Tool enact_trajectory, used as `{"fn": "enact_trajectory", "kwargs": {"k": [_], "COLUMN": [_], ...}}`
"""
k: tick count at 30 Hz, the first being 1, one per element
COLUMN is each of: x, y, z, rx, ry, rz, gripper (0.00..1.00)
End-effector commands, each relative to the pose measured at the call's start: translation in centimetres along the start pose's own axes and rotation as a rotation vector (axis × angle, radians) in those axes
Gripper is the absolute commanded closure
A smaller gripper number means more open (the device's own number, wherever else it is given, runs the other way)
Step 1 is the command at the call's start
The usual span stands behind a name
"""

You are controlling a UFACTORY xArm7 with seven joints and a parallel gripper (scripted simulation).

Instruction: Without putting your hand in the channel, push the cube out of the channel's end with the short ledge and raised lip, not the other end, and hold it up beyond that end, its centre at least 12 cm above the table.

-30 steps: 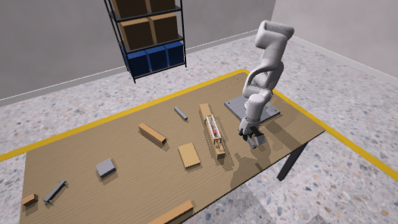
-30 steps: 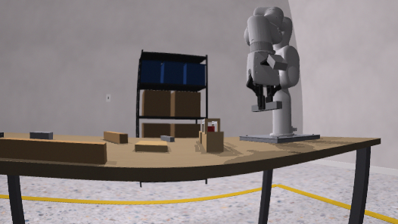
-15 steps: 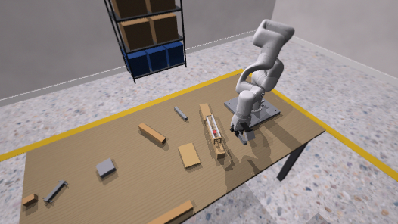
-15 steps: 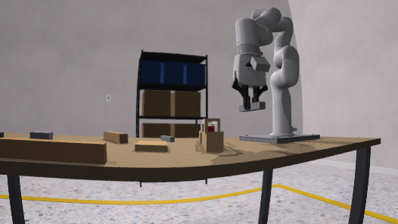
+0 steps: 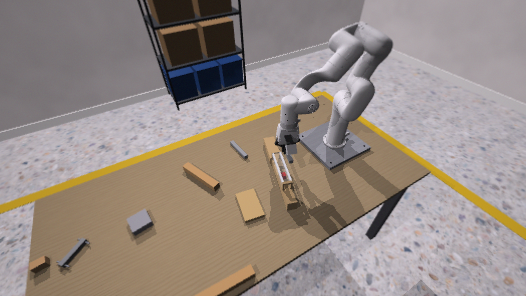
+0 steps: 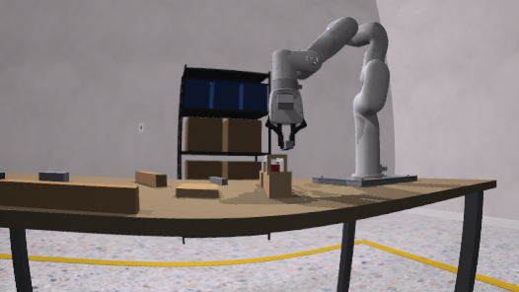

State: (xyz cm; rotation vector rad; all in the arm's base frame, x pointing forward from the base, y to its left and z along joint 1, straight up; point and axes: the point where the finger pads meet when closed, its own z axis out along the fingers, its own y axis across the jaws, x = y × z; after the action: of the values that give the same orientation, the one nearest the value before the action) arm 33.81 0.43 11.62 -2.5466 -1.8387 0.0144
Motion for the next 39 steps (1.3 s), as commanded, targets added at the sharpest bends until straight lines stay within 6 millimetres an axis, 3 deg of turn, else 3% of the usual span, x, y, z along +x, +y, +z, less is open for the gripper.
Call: {"fn": "enact_trajectory", "kwargs": {"k": [1, 2, 3, 7, 27, 39], "x": [-5.2, -5.2, -9.0, -12.5, -12.5, -12.5], "y": [1.9, 1.9, 3.0, 4.2, 4.3, 4.3], "z": [0.3, 0.3, 0.8, 3.7, 6.5, 6.7], "rx": [-0.005, -0.005, -0.005, -0.005, -0.005, -0.005], "ry": [0.011, 0.011, 0.011, 0.011, 0.011, 0.011], "rz": [-0.003, -0.003, -0.003, -0.003, -0.003, -0.003], "gripper": [1.0, 1.0, 1.0, 1.0, 1.0, 1.0]}}
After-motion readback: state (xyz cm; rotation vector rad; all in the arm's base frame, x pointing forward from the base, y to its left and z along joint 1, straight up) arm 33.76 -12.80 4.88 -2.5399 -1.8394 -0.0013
